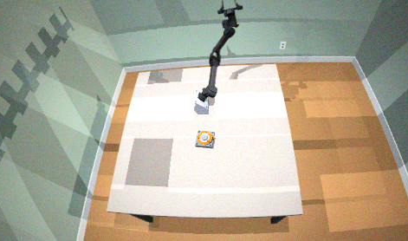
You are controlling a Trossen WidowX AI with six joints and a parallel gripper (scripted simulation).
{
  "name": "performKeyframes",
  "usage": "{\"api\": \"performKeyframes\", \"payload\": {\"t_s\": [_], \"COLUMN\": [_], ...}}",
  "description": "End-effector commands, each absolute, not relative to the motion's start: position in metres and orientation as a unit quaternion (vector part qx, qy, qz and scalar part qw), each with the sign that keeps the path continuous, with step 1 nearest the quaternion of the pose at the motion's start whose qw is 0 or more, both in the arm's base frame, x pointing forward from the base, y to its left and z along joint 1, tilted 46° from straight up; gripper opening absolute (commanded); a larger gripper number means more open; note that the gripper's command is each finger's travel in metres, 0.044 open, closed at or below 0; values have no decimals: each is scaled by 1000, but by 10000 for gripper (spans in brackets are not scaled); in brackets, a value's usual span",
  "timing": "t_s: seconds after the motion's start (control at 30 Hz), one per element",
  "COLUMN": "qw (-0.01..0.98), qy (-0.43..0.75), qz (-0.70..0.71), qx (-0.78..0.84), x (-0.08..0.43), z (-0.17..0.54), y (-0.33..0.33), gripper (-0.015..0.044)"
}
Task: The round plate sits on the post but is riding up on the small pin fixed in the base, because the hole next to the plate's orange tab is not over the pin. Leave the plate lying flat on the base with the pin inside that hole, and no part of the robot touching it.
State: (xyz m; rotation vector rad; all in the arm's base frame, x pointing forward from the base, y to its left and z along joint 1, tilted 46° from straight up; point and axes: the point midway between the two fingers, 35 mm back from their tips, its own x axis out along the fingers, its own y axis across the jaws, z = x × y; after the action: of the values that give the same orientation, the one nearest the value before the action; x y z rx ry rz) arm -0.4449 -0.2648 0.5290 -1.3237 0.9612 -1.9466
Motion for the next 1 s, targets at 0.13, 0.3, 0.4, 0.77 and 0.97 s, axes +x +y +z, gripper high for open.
{"api": "performKeyframes", "payload": {"t_s": [0.13, 0.3, 0.4, 0.77, 0.97], "qw": [167, 85, 20, -230, -358], "qy": [399, 418, 430, 462, 444], "qz": [-695, -664, -635, -503, -438], "qx": [-574, -614, -641, -693, -695], "x": [-398, -362, -329, -195, -115], "z": [594, 630, 657, 724, 742], "y": [-225, -201, -183, -114, -81], "gripper": [269, 137, 59, 0, 0]}}
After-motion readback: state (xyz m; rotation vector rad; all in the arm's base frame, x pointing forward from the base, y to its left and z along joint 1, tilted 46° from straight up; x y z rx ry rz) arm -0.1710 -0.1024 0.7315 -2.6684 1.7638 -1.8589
